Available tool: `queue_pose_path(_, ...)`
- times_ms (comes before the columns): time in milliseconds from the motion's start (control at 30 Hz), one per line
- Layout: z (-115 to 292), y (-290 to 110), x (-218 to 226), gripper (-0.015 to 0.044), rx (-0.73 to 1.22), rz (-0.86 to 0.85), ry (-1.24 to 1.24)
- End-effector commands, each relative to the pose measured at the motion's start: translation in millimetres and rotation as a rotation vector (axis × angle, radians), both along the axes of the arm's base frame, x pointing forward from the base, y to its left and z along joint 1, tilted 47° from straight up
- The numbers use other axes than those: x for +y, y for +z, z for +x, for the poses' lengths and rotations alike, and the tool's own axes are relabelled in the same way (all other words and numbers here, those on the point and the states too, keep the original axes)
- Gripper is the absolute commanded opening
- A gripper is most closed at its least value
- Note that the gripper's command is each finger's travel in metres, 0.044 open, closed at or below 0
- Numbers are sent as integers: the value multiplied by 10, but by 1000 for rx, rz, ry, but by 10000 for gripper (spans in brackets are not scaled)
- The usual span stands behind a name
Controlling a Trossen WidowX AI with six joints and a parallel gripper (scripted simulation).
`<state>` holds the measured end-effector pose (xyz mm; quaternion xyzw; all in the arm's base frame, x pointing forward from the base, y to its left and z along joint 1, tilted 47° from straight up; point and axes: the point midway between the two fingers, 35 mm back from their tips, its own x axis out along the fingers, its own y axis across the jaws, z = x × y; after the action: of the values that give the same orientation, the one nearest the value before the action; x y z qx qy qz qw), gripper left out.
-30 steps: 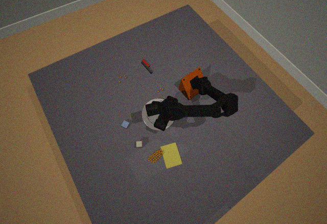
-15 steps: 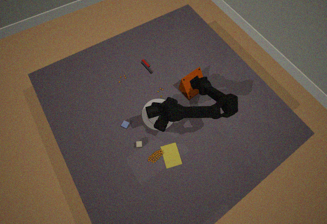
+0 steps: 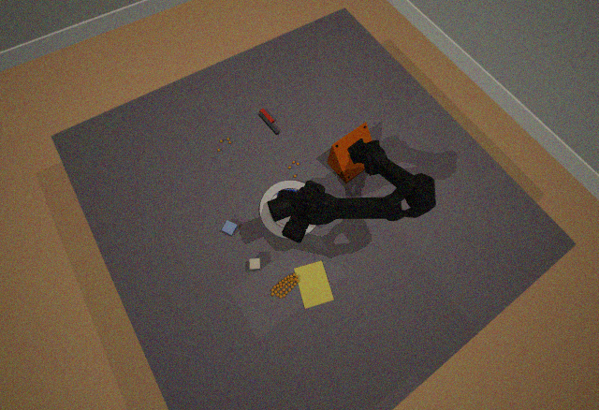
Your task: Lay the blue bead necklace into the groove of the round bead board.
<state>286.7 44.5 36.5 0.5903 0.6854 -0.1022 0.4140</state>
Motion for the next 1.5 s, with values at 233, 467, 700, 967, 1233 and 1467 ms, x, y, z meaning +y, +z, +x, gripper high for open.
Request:
queue_pose_path(233,1,3,-3,0,0,0,0)
queue_pose_path(467,1,3,-3,0,0,0,0)
queue_pose_path(700,1,3,-3,0,0,0,0)
queue_pose_path(967,1,3,-3,0,0,0,0)
queue_pose_path(1233,-5,43,-46,0,3,4,-4)
queue_pose_path(1467,113,127,25,0,2,4,-4)
